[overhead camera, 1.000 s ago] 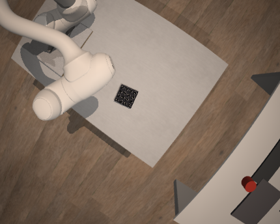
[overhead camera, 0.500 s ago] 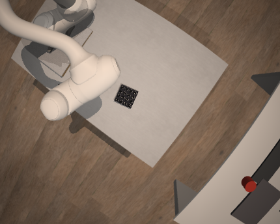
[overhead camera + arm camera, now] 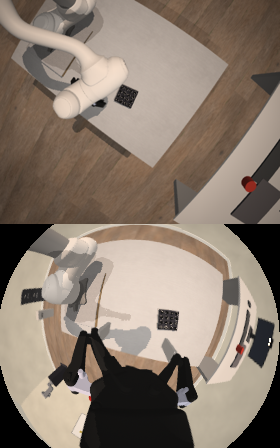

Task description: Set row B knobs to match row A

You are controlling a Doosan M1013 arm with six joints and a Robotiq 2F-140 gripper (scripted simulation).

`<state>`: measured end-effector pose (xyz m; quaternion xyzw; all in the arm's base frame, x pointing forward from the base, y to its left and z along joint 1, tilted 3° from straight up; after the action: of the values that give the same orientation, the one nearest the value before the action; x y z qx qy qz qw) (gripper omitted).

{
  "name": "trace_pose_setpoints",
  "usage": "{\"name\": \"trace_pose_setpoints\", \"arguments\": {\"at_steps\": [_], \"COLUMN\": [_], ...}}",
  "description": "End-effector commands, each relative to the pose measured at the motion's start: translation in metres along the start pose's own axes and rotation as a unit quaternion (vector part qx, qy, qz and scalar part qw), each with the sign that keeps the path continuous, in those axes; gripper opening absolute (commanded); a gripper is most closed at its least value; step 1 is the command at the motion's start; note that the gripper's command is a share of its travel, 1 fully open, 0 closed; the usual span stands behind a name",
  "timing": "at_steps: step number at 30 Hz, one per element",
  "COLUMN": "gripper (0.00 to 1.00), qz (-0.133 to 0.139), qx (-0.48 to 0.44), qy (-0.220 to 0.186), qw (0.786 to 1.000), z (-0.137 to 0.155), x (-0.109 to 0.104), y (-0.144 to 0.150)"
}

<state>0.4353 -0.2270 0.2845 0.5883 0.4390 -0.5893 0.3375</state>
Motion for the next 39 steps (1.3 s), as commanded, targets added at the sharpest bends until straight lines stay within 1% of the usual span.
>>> {"name": "trace_pose_setpoints", "arguments": {"at_steps": [1, 3, 4, 6, 11, 13, 14, 18, 20, 21, 22, 24, 25, 26, 27, 28, 33, 34, 35, 37, 39], "gripper": [1.0, 1.0, 1.0, 1.0, 1.0, 1.0, 1.0, 1.0, 1.0, 1.0, 1.0, 1.0, 1.0, 1.0, 1.0, 1.0, 1.0, 1.0, 1.0, 1.0, 1.0], "qz": [0.007, 0.007, 0.011, 0.013, 0.022, 0.025, 0.026, 0.033, 0.033, 0.036, 0.037, 0.04, 0.04, 0.042, 0.043, 0.045, 0.049, 0.05, 0.052, 0.052, 0.054], "qx": [0.078, 0.078, 0.126, 0.144, 0.24, 0.28, 0.287, 0.367, 0.367, 0.409, 0.418, 0.451, 0.458, 0.485, 0.494, 0.516, 0.586, 0.602, 0.622, 0.622, 0.659], "qy": [-0.005, -0.005, -0.004, -0.004, -0.002, 0.0, 0.0, 0.004, 0.004, 0.007, 0.007, 0.01, 0.01, 0.013, 0.014, 0.016, 0.023, 0.025, 0.027, 0.027, 0.032], "qw": [0.997, 0.997, 0.992, 0.989, 0.97, 0.96, 0.957, 0.93, 0.93, 0.912, 0.907, 0.892, 0.888, 0.873, 0.868, 0.855, 0.808, 0.797, 0.781, 0.781, 0.75], "z": [-0.004, -0.004, -0.006, -0.007, -0.012, -0.014, -0.014, -0.019, -0.019, -0.022, -0.022, -0.024, -0.025, -0.026, -0.027, -0.028, -0.033, -0.035, -0.036, -0.036, -0.039], "x": [0.015, 0.015, 0.025, 0.029, 0.049, 0.057, 0.059, 0.076, 0.076, 0.085, 0.087, 0.094, 0.096, 0.102, 0.104, 0.109, 0.126, 0.129, 0.134, 0.134, 0.144], "y": [0.01, 0.01, 0.016, 0.018, 0.029, 0.033, 0.034, 0.043, 0.043, 0.047, 0.048, 0.051, 0.052, 0.055, 0.056, 0.058, 0.064, 0.066, 0.068, 0.068, 0.071]}}
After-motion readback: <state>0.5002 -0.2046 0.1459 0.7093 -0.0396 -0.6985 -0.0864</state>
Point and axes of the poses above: the point where the finger pads meet when closed, its own x axis out along the fingers, its own y axis across the jaws, z = x × y, the point moved 4 cm from there along -x, back along the fingers, and after that the axes turned 7 degrees about x, right-handed, at the moved point
